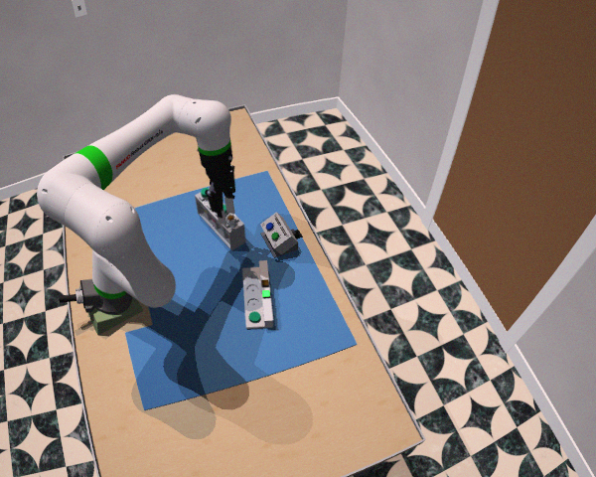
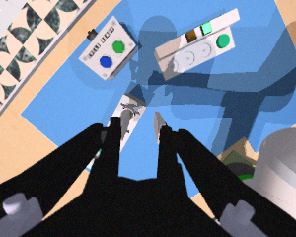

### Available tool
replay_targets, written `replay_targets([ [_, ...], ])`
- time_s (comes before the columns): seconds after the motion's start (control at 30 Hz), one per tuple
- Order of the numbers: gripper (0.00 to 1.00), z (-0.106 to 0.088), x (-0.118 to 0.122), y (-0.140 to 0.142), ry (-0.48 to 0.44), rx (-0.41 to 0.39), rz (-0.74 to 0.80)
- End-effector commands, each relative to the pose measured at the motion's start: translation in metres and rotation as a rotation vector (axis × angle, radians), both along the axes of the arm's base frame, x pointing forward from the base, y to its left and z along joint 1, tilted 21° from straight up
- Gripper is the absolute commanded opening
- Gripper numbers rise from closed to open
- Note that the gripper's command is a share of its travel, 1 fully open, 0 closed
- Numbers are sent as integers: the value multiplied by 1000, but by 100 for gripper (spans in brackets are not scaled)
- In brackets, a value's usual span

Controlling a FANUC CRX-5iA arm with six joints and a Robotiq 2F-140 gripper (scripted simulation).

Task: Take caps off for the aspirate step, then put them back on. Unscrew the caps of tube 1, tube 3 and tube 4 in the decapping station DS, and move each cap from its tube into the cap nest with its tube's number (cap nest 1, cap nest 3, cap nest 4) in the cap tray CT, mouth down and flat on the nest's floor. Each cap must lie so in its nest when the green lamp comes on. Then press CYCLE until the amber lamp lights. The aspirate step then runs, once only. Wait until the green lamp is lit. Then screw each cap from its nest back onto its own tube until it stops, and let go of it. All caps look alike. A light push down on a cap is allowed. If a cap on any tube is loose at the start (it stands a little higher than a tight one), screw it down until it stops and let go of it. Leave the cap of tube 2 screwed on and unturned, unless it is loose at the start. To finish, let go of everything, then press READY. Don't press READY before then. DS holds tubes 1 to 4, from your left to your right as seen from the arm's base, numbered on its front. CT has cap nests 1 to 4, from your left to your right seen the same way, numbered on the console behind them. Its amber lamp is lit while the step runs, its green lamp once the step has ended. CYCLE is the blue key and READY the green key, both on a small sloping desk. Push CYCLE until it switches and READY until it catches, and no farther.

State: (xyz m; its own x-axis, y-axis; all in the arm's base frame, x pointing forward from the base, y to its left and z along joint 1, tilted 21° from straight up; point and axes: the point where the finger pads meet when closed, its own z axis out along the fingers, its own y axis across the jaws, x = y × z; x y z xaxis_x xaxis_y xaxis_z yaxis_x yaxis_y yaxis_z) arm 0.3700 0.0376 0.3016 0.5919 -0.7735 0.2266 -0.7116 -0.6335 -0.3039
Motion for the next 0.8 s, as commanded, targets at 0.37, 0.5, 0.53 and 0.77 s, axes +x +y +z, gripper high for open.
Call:
replay_targets([
  [0.37, 29, -6, -5, -66, 13, -155, 517],
  [0.5, 29, -9, -8, -91, 13, -155, 517],
  [0.53, 29, -10, -8, -99, 13, -155, 517],
  [0.77, 29, -13, -11, -132, 13, -155, 517],
])
